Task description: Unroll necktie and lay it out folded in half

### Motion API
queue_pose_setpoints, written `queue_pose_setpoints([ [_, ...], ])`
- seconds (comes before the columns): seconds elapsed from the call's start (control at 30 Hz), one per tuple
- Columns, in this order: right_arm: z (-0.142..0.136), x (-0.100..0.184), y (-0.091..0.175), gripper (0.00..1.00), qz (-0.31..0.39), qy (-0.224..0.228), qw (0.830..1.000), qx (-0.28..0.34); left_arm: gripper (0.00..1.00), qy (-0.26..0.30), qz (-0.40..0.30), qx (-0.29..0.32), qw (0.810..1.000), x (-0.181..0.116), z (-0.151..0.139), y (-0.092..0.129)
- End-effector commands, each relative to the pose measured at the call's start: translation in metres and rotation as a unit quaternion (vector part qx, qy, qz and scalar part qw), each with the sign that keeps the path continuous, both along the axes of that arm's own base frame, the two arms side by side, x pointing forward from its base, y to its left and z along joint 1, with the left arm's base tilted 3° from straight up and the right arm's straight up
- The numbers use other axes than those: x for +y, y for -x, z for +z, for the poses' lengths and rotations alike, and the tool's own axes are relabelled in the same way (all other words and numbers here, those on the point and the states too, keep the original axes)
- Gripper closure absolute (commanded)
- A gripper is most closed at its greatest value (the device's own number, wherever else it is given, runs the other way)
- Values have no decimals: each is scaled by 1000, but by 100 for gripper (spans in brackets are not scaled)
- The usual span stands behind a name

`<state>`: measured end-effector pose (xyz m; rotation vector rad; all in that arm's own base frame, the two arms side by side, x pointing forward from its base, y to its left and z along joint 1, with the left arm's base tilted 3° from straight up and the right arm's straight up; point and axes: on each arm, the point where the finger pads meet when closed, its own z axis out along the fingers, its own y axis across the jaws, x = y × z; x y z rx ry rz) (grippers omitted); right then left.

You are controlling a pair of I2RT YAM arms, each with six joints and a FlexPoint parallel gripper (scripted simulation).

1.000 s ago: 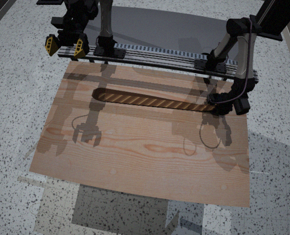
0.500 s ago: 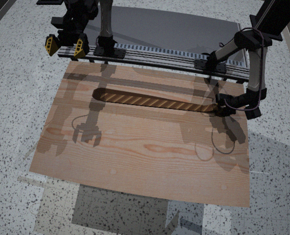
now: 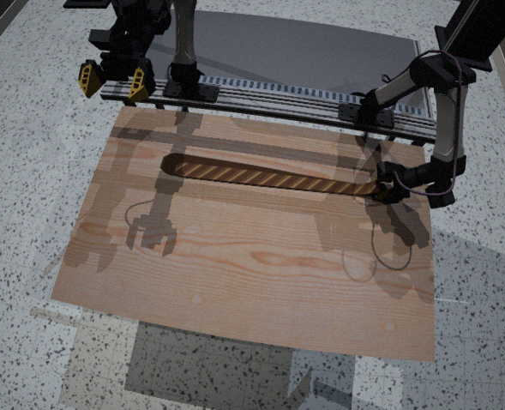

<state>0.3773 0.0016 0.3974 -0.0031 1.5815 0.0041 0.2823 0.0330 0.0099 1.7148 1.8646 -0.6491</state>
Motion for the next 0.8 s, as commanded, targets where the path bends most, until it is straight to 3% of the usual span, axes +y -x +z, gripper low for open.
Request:
queue_pose_setpoints([
  [0.0,0,0,0,0,0,0,1000,0,43,47,-48,-18,998,4,-1,-1],
  [0.1,0,0,0,0,0,0,1000,0,37,47,-48,-18,998,4,-1,-1],
  [0.77,0,0,0,0,0,0,1000,0,37,47,-48,-18,998,5,39,1],
])
